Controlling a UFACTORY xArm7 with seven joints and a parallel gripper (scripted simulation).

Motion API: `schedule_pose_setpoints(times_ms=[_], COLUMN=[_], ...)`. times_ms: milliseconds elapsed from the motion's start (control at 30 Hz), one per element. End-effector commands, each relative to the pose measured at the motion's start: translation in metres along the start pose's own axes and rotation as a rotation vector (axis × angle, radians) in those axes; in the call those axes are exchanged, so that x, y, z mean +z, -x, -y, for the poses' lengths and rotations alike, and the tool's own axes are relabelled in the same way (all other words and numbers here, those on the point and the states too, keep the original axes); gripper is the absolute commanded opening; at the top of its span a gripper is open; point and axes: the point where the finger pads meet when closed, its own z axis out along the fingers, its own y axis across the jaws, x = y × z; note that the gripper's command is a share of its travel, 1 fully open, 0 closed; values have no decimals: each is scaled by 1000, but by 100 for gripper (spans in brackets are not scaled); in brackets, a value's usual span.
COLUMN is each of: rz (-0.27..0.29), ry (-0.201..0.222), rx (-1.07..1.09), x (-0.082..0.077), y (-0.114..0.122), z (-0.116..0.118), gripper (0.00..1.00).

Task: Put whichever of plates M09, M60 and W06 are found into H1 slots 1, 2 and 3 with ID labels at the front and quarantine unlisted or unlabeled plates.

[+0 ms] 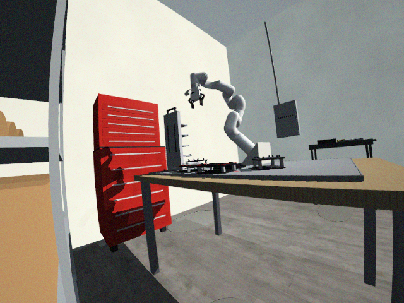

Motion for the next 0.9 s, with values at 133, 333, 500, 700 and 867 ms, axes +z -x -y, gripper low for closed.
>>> schedule_pose_setpoints(times_ms=[133,333,500,700,867], rz=[-3,-3,-3,-3,-3], ry=[4,4,4,4,4], rx=[-1,-1,-1,-1,-1], x=[-1,-1,-1,-1,-1], y=[27,54,77,96,119], z=[-21,-33,-43,-50,-60], gripper=[100,100,100,100,100])
